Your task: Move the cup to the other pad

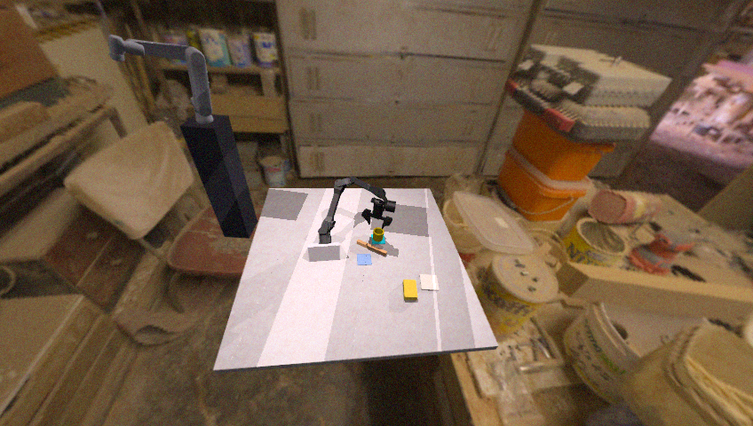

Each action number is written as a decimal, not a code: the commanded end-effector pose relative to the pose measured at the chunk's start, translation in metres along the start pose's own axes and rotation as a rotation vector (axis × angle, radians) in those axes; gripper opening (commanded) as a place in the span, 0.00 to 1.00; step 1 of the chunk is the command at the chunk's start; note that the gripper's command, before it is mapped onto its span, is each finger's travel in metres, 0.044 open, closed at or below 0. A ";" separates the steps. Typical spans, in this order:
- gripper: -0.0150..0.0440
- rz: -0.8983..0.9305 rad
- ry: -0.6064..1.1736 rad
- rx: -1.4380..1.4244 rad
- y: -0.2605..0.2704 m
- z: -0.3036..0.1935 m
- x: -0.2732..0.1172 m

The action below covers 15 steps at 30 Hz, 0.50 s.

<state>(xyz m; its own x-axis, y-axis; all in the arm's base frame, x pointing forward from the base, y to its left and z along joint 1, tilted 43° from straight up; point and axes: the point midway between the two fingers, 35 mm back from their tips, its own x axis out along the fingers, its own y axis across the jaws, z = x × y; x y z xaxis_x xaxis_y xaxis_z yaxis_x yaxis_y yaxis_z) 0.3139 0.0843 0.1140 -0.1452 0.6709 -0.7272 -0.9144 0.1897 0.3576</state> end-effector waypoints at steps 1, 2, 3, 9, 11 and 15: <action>1.00 -0.002 0.004 -0.002 -0.001 0.000 -0.011; 1.00 -0.002 0.005 -0.002 -0.002 0.000 -0.014; 1.00 -0.002 0.005 -0.002 -0.002 0.000 -0.017; 1.00 -0.001 0.006 -0.003 -0.002 0.001 -0.035; 1.00 -0.001 0.007 -0.003 -0.002 0.001 -0.040; 1.00 0.000 0.007 -0.003 -0.002 0.002 -0.050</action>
<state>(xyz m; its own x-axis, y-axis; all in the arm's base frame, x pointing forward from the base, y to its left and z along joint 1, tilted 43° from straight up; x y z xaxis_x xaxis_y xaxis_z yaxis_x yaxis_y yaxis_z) 0.3227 0.0564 0.1469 -0.1423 0.6684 -0.7301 -0.9160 0.1907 0.3531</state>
